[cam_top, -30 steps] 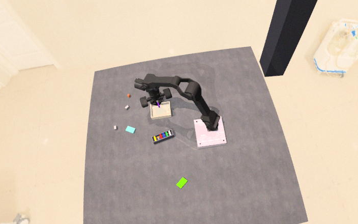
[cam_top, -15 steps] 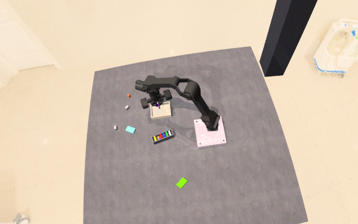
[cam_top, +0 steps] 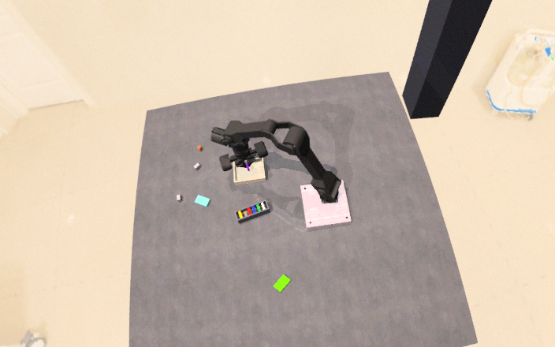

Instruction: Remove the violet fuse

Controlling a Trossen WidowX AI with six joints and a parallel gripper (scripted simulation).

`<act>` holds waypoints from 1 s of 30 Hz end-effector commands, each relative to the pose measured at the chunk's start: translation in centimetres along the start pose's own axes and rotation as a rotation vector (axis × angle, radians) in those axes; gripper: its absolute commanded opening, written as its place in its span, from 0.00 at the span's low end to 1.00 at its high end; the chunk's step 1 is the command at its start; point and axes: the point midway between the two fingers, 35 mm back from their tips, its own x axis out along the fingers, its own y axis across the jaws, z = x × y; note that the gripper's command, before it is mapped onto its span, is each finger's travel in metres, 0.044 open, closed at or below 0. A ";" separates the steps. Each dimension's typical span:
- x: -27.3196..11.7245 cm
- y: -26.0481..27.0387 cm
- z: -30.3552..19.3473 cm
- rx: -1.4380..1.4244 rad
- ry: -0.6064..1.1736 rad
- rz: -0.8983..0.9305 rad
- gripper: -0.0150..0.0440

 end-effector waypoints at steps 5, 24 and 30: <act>-0.1 0.0 0.0 0.000 -0.001 0.001 0.57; -3.8 -0.1 0.0 -0.002 -0.001 -0.004 0.81; -3.7 0.0 -0.1 0.002 0.001 -0.001 0.81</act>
